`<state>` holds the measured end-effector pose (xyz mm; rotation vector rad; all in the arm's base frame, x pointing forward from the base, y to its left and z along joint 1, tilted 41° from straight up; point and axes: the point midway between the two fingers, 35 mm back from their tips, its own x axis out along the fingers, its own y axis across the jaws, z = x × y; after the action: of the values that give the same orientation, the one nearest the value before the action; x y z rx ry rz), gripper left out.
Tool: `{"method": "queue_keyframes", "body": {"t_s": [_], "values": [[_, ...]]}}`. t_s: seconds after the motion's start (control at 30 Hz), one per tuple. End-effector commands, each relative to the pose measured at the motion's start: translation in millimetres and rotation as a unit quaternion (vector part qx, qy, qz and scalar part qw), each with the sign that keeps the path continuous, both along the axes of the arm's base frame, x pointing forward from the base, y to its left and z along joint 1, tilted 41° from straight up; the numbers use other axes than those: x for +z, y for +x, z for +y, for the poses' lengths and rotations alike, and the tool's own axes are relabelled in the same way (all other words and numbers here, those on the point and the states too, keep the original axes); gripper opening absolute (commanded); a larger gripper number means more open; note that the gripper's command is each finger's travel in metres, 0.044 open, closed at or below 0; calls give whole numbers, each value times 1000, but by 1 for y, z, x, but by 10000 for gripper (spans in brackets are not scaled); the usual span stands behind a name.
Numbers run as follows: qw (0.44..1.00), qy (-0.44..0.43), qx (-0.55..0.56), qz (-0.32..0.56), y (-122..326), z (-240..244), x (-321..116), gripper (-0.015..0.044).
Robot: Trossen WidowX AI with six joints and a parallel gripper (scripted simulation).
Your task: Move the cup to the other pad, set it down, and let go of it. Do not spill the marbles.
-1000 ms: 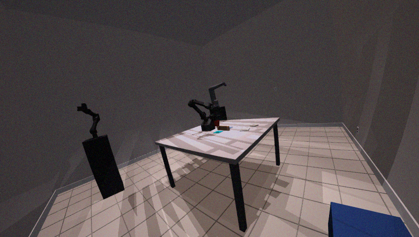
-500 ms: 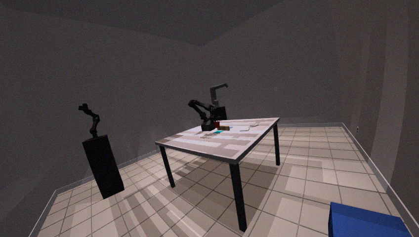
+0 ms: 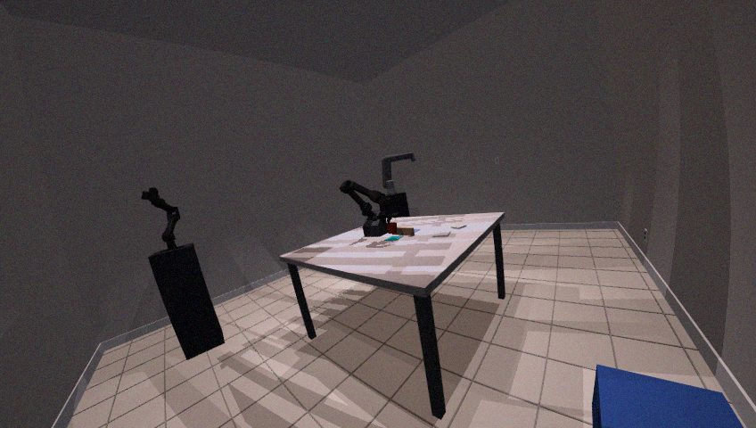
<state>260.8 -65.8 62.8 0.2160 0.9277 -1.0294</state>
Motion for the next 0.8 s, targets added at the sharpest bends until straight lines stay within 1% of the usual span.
{"method": "queue_keyframes", "body": {"t_s": [0.0,0.77], "values": [[1000,1,0,7,-2,-4,-7,0],[1000,-1,0,7,0,-23,-28,0]]}}
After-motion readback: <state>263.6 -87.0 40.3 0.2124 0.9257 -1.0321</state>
